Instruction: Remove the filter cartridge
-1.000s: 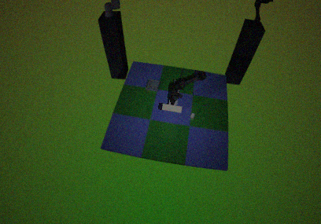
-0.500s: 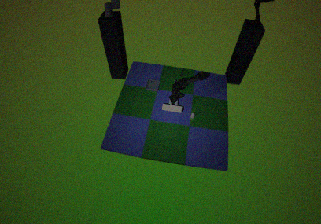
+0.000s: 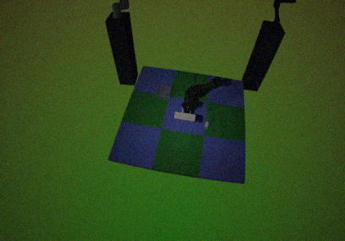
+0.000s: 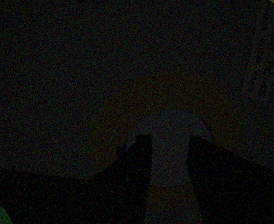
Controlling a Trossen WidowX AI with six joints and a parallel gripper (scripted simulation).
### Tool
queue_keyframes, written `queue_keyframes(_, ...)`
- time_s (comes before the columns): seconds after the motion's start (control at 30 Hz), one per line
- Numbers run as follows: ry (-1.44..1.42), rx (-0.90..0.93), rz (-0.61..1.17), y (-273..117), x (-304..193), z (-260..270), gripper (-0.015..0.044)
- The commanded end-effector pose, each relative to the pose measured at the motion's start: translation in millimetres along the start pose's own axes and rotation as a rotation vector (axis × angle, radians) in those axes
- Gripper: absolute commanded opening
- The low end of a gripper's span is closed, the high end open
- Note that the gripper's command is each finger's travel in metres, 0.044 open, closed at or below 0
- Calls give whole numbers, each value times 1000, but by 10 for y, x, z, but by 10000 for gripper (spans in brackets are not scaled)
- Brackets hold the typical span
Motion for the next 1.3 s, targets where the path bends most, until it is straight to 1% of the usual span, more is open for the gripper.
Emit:
queue_keyframes(0.0, -7, 7, 15, 76, 13, -6, 0)
queue_keyframes(1.23, -7, 7, 15, 76, 13, -6, 0)
queue_keyframes(1.27, 5, 1, 1, -6, -2, 0, 0)
Point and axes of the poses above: the point midway between the two fingers, 35 mm back from their tips, its own y axis out along the fingers, its own z axis across the jaws, x = y × z, the point moved 9 cm from there along -y, back along the fingers, and after that the axes turned 8 degrees about y, right-handed, at the moved point
